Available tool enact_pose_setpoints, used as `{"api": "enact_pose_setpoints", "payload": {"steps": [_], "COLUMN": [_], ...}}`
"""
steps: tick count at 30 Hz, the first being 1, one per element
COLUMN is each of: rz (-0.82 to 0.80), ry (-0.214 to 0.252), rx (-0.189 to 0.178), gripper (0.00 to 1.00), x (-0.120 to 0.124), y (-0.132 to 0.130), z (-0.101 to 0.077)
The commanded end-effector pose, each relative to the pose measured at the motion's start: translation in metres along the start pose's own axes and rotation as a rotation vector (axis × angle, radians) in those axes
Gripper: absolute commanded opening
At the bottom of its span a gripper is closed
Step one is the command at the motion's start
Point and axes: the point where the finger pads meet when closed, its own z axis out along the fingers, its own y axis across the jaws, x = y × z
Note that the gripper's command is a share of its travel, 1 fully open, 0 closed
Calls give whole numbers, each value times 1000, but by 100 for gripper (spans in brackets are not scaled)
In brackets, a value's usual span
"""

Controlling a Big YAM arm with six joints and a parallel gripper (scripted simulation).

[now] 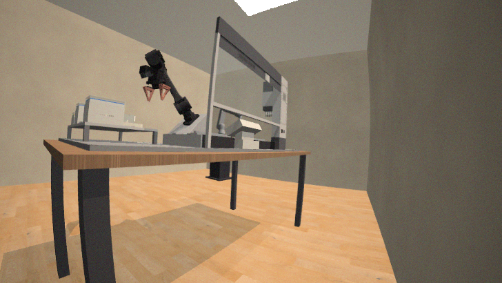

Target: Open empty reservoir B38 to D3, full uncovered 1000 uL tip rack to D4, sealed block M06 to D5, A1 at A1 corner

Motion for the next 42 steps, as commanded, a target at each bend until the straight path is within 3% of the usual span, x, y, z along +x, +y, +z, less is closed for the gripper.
{"api": "enact_pose_setpoints", "payload": {"steps": [1, 13, 42], "rz": [127, 311, 283], "ry": [-54, -45, -50], "rx": [-22, -17, -10], "gripper": [100, 100, 100], "x": [-41, -84, -203], "y": [-6, -28, -79], "z": [-16, -17, -21]}}
